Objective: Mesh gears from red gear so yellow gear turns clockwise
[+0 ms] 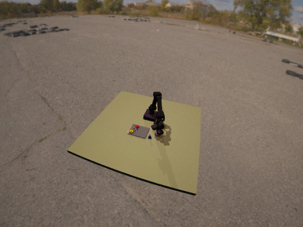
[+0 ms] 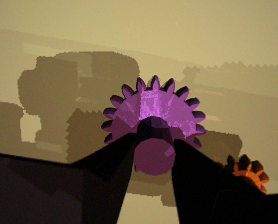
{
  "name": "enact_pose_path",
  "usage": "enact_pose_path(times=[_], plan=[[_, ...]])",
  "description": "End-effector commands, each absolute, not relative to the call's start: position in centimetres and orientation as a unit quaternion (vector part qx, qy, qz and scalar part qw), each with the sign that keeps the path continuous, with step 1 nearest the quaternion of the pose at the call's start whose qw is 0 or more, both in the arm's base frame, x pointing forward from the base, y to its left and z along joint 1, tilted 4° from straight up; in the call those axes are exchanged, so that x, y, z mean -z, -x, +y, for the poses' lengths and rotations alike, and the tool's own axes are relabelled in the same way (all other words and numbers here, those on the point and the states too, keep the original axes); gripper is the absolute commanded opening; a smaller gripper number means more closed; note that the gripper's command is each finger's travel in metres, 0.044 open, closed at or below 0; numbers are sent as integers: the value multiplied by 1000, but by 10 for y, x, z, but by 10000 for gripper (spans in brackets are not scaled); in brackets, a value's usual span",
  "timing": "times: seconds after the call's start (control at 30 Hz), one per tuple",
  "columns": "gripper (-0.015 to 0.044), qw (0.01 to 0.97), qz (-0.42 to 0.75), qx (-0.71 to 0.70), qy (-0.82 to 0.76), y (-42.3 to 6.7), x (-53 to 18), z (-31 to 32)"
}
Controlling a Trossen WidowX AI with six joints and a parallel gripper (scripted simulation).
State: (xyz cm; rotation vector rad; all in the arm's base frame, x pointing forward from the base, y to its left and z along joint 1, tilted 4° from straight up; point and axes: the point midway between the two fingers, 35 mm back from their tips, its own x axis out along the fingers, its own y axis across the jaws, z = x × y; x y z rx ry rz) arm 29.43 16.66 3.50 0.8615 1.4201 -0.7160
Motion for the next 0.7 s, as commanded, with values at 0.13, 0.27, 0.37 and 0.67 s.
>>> enact_pose_path(times=[0.13,0.27,0.37,0.67], plan=[[0,637,612,278,-376,-298,-46,179],[0,636,613,279,-376,-299,-55,179],[0,635,613,281,-376,-299,-62,179],[0,634,614,284,-375,-300,-83,178]])
